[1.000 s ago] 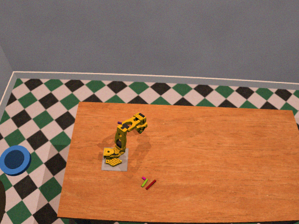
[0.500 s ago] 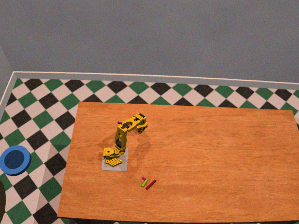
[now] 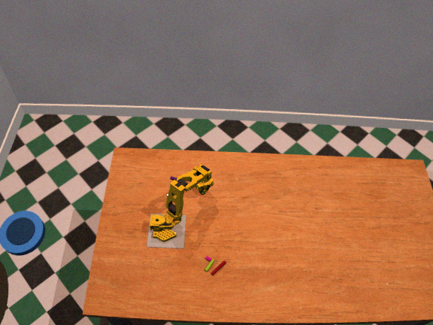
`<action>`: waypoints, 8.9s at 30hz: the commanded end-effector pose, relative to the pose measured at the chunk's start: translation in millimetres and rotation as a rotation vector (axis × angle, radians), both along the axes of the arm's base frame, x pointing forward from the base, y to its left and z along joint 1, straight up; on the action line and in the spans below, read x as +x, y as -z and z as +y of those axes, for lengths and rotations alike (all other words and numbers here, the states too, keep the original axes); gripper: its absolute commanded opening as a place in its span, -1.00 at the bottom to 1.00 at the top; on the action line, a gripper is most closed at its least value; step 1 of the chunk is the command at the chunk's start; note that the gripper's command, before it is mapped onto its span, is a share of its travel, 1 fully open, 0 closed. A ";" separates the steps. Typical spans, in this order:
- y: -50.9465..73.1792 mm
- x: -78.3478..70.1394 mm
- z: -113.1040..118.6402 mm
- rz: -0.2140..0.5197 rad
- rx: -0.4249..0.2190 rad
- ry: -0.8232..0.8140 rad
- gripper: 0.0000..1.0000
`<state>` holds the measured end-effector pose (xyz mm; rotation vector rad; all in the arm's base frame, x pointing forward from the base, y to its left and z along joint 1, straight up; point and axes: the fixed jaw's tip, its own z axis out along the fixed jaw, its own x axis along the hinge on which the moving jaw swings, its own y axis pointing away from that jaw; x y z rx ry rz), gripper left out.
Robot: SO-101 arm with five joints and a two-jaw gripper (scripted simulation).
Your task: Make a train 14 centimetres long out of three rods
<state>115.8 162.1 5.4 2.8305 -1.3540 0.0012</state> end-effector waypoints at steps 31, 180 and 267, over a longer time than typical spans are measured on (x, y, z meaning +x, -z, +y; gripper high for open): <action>5.6 -4.0 -2.8 0.017 -0.021 -0.007 -1.00; 4.7 -6.3 -0.5 0.015 -0.019 0.001 -0.88; -13.1 -12.0 -4.9 0.014 -0.019 0.001 -0.65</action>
